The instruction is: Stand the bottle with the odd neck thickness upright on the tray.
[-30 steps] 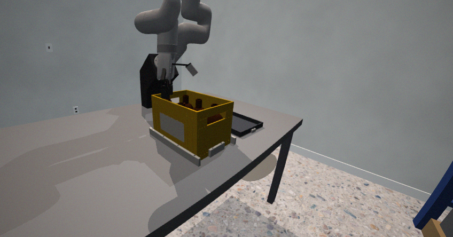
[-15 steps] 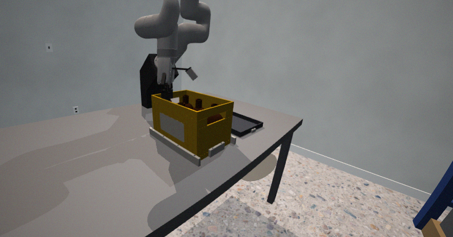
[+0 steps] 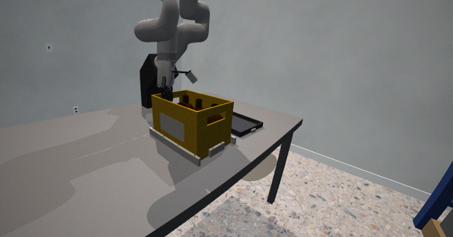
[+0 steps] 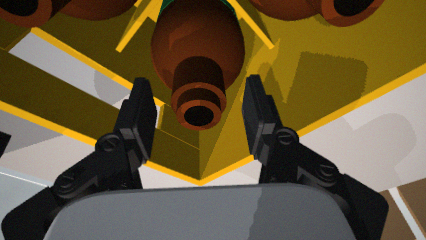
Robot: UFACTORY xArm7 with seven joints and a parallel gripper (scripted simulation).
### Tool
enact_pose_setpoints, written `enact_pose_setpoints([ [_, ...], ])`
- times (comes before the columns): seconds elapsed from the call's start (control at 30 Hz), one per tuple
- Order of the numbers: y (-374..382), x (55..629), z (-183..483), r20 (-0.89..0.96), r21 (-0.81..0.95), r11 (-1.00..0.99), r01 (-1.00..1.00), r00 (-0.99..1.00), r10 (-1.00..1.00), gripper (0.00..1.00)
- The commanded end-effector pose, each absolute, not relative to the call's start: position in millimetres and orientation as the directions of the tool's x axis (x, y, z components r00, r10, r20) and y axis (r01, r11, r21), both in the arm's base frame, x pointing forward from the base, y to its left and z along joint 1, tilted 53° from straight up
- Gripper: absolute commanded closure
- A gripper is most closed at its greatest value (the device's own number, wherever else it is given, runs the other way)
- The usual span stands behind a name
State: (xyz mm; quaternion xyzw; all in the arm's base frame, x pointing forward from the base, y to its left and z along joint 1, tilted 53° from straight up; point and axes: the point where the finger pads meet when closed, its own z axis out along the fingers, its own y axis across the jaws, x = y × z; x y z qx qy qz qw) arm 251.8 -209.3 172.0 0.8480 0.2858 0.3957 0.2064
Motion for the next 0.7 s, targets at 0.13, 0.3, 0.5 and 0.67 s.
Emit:
enact_pose_setpoints([
  [0.13, -210.3, 253.7, 170.7, 0.553, 0.577, -0.752, 0.320, 0.524, 0.648, 0.35],
  [0.3, -210.3, 253.7, 170.7, 0.553, 0.577, -0.752, 0.320, 0.524, 0.648, 0.35],
  [0.5, -210.3, 253.7, 170.7, 0.553, 0.577, -0.752, 0.320, 0.524, 0.648, 0.35],
  [0.67, -210.3, 253.7, 170.7, 0.553, 0.577, -0.752, 0.320, 0.524, 0.648, 1.00],
])
